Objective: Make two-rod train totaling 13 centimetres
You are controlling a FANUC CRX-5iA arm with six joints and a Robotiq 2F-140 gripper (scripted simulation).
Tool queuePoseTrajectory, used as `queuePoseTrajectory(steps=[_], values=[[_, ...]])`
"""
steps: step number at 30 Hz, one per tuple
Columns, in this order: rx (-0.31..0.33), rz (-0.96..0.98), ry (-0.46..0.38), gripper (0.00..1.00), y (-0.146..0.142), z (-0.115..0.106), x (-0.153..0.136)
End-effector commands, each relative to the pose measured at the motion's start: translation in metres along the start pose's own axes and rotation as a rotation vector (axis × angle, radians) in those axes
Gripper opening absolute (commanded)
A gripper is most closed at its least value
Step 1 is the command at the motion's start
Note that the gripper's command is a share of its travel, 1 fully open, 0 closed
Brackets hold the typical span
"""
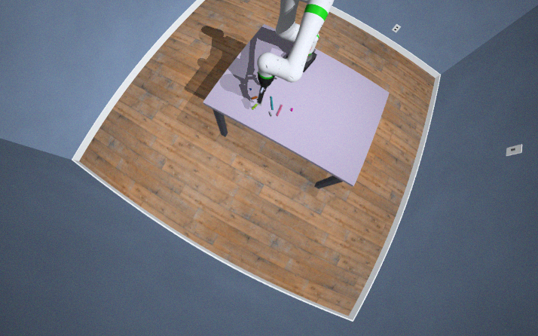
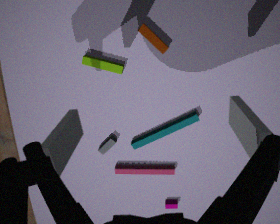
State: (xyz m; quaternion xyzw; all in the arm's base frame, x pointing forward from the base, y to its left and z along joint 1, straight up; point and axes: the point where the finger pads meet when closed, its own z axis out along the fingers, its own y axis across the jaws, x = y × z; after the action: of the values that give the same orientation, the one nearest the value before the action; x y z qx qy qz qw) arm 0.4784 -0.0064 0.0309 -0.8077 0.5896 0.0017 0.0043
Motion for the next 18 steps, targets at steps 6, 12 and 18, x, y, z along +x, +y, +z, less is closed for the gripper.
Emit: queuePoseTrajectory(steps=[6,12,18], values=[[0.0,0.336,0.009,1.0,0.001,-0.003,0.023],[0.0,0.47,0.009,1.0,0.002,-0.004,0.033],[0.001,0.719,0.009,1.0,0.004,-0.006,0.05]])
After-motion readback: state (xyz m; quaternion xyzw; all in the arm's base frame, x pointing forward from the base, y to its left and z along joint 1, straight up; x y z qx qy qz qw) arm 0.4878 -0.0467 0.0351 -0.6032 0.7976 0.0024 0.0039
